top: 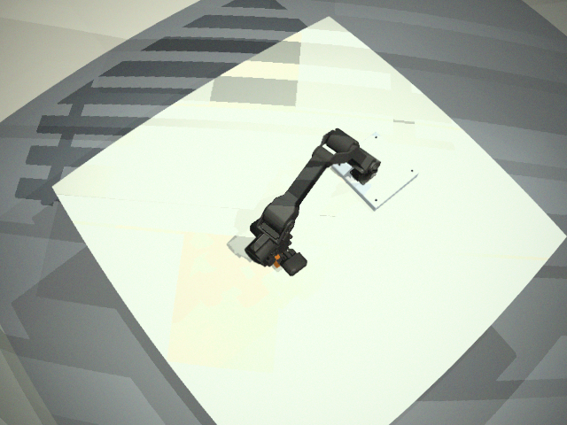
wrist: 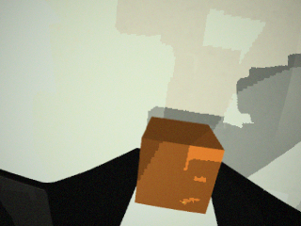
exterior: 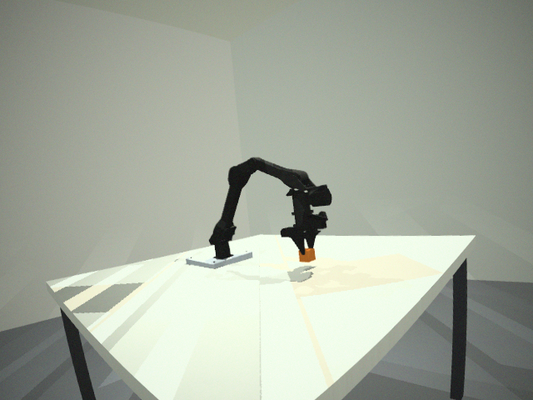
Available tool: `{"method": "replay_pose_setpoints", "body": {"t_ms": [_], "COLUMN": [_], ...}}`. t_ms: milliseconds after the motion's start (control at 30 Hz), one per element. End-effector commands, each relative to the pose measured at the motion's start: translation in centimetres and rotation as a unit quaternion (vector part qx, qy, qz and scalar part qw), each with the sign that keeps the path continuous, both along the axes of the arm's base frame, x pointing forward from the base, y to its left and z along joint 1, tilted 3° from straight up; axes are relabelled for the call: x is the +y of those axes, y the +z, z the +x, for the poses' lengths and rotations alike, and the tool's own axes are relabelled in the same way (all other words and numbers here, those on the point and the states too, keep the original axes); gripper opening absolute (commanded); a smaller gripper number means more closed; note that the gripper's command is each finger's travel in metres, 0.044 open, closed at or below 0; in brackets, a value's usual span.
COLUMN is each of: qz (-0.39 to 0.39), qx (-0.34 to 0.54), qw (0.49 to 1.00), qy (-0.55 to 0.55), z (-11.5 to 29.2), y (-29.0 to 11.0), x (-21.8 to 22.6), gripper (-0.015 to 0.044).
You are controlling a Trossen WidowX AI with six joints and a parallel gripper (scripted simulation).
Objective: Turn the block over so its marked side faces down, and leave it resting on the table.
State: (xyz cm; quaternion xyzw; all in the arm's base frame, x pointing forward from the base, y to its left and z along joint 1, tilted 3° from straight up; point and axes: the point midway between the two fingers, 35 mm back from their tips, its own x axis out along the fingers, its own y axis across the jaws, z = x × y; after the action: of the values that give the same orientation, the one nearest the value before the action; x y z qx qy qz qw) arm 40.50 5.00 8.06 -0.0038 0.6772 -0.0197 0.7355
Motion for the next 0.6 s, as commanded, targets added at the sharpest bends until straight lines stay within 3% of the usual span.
{"method": "replay_pose_setpoints", "body": {"t_ms": [0,567], "qz": [-0.003,-0.006], "qx": [-0.019,-0.134], "qw": [1.000,0.991], "qy": [0.003,0.009], "z": [-0.07,0.12], "y": [-0.08,-0.70], "x": [-0.02,0.04], "gripper": [0.0000,0.0000]}}
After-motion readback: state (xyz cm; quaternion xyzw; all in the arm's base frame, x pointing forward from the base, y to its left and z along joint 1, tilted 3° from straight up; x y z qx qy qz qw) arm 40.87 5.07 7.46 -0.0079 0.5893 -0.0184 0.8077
